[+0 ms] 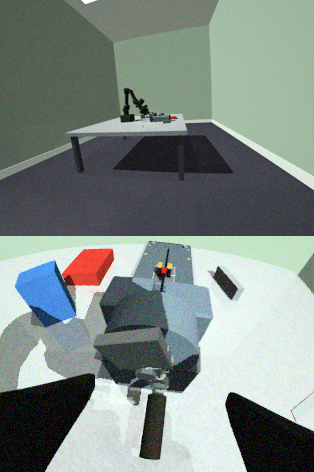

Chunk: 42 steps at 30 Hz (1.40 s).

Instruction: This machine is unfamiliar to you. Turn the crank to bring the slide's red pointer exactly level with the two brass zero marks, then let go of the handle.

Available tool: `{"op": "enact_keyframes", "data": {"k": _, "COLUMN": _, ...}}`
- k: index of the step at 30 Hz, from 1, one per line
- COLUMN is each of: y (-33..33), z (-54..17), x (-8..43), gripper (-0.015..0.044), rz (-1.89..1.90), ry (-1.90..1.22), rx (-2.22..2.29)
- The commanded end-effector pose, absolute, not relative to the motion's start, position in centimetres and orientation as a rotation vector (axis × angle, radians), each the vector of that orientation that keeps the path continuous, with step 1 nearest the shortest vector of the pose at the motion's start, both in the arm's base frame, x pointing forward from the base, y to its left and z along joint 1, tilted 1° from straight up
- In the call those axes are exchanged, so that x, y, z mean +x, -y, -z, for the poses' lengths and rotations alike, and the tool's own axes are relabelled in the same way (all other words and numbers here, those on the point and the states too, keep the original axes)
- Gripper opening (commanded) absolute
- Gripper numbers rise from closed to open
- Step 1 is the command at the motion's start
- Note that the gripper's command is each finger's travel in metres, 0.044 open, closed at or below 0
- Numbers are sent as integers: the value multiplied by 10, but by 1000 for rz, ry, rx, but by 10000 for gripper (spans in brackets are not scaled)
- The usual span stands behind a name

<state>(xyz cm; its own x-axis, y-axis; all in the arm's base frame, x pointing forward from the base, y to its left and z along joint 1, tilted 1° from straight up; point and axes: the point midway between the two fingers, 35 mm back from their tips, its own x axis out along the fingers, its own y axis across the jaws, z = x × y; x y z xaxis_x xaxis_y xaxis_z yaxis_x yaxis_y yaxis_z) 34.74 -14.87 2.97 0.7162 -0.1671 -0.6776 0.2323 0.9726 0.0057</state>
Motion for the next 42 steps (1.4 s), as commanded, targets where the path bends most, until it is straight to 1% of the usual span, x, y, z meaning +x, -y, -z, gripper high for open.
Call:
{"op": "enact_keyframes", "data": {"k": 1, "y": 148, "z": -19, "x": 347, "gripper": 440, "rz": 217, "ry": -750, "rx": 94}}
{"op": "enact_keyframes", "data": {"k": 32, "y": 147, "z": 27, "x": 346, "gripper": 440, "rz": 217, "ry": -751, "rx": 94}}
{"op": "enact_keyframes", "data": {"k": 42, "y": 147, "z": 27, "x": 346, "gripper": 177, "rz": 217, "ry": -751, "rx": 94}}
